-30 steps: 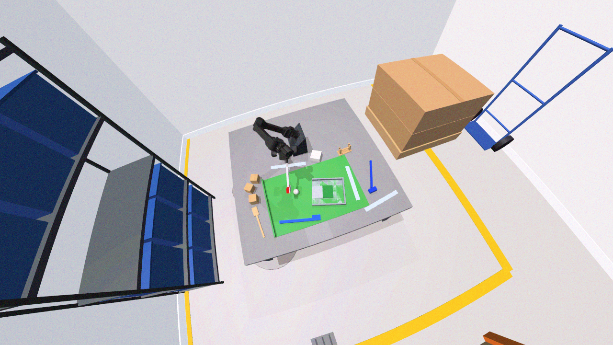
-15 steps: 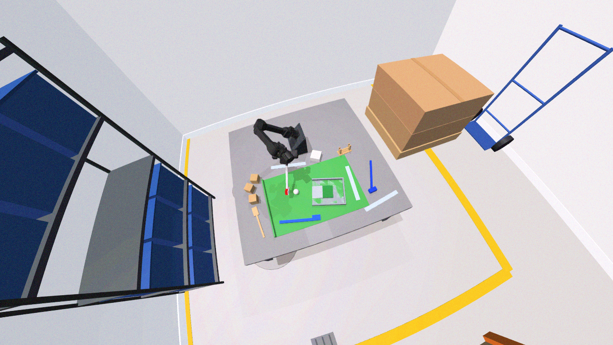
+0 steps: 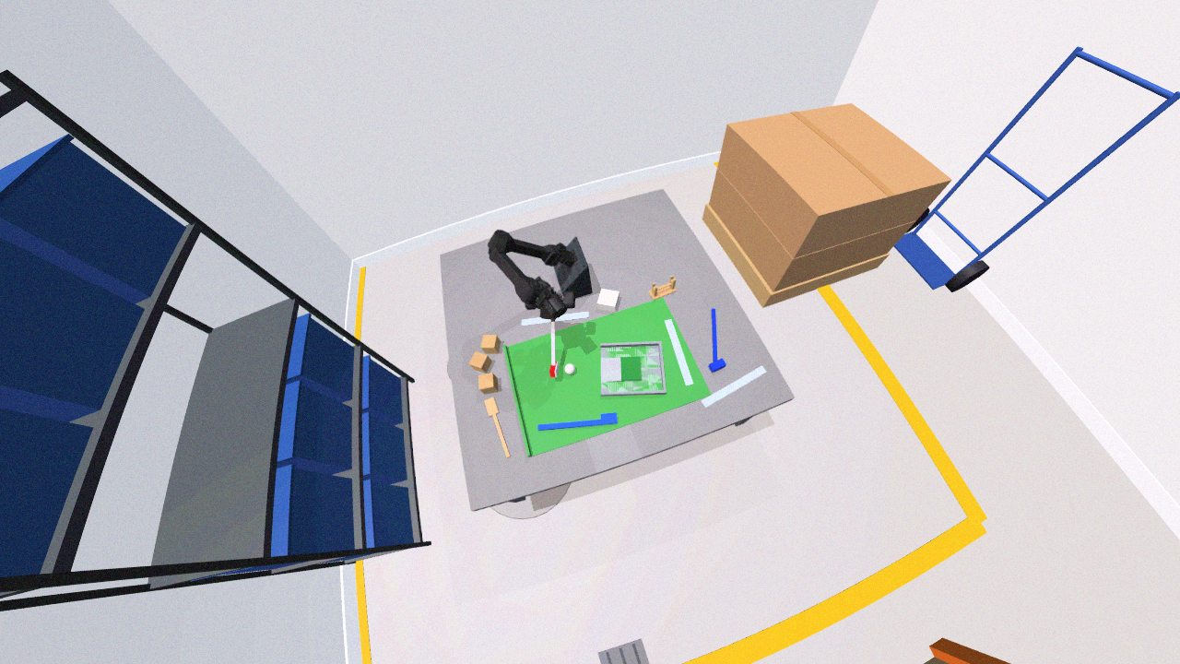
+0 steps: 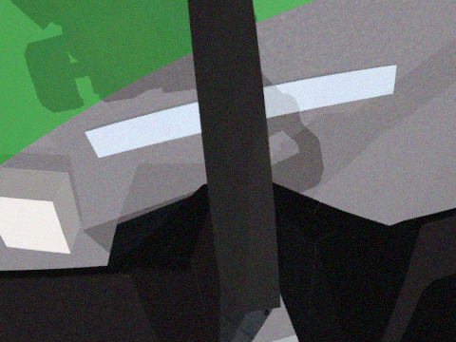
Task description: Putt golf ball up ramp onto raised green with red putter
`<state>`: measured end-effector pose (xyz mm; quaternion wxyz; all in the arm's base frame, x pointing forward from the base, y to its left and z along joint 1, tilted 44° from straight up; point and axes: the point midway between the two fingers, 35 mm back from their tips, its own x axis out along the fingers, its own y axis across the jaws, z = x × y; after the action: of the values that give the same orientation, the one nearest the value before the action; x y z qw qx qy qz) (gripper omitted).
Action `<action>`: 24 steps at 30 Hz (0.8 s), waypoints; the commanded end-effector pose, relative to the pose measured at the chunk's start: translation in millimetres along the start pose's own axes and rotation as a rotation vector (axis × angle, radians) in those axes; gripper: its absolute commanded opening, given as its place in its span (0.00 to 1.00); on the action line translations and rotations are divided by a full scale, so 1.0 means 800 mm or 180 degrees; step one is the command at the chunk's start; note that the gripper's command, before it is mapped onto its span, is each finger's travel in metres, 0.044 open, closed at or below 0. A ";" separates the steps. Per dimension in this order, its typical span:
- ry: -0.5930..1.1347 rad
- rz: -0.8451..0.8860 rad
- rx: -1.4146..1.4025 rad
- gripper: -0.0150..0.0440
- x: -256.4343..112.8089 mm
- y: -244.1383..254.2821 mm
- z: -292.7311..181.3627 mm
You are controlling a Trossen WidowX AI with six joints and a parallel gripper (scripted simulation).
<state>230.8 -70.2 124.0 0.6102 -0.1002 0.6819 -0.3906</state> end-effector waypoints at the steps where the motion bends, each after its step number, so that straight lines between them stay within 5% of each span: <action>1: -0.0003 -0.0022 -0.0020 0.25 0.011 0.000 0.002; 24: -0.0001 -0.0013 -0.0006 0.25 0.019 -0.017 0.005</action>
<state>229.2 -82.7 114.3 0.6074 -0.1006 0.6844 -0.3905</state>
